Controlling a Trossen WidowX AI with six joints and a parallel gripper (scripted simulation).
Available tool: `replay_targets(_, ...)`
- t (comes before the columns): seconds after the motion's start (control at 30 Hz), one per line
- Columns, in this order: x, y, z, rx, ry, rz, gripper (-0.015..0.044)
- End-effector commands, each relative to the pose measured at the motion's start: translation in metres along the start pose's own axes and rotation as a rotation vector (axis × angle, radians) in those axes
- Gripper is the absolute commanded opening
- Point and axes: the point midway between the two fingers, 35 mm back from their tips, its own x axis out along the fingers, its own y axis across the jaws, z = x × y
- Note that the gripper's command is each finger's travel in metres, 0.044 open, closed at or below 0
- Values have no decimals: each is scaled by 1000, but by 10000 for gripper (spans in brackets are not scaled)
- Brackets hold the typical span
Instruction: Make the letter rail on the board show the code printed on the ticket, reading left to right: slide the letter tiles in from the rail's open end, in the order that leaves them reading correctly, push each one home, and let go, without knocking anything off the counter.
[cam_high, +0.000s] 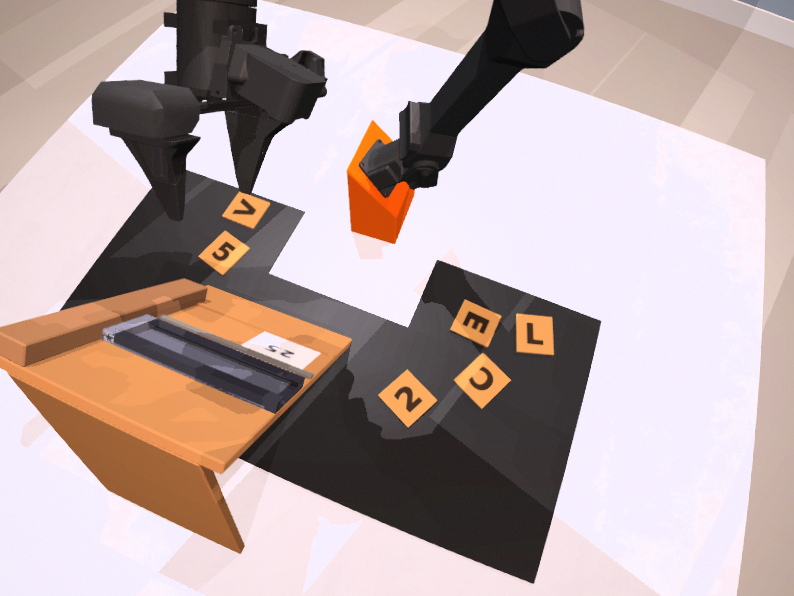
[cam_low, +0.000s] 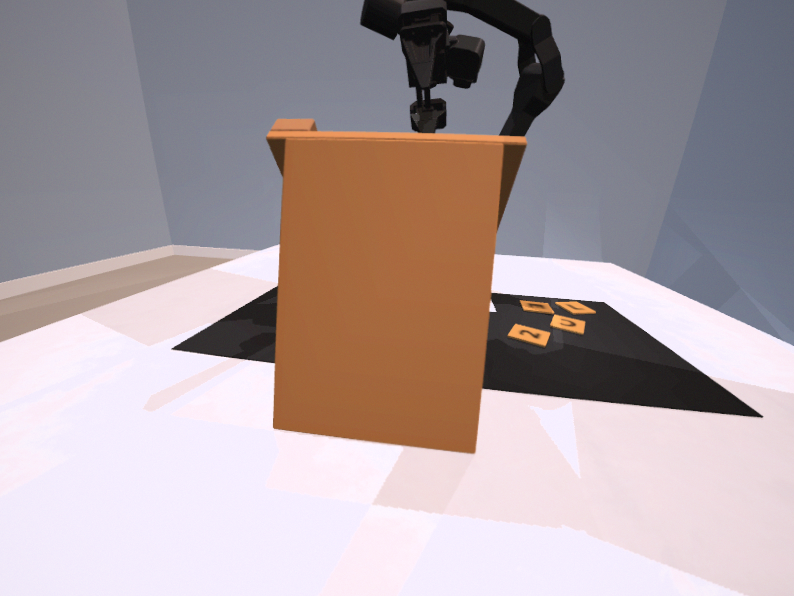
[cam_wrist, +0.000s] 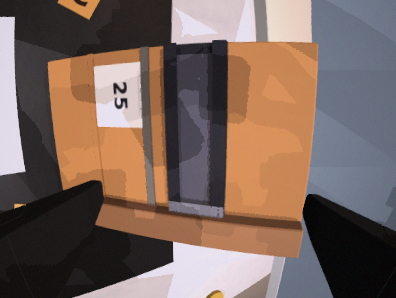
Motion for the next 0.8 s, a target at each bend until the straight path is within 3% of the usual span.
replay_targets(0.0, -1, 4, 1, -6, 0, -13, 440)
replay_targets(0.33, -3, 62, 26, -22, -10, -258, 440)
replay_targets(0.73, -3, 63, 26, -22, -10, -263, 440)
replay_targets(0.77, -3, 63, 26, -6, -11, -260, 414)
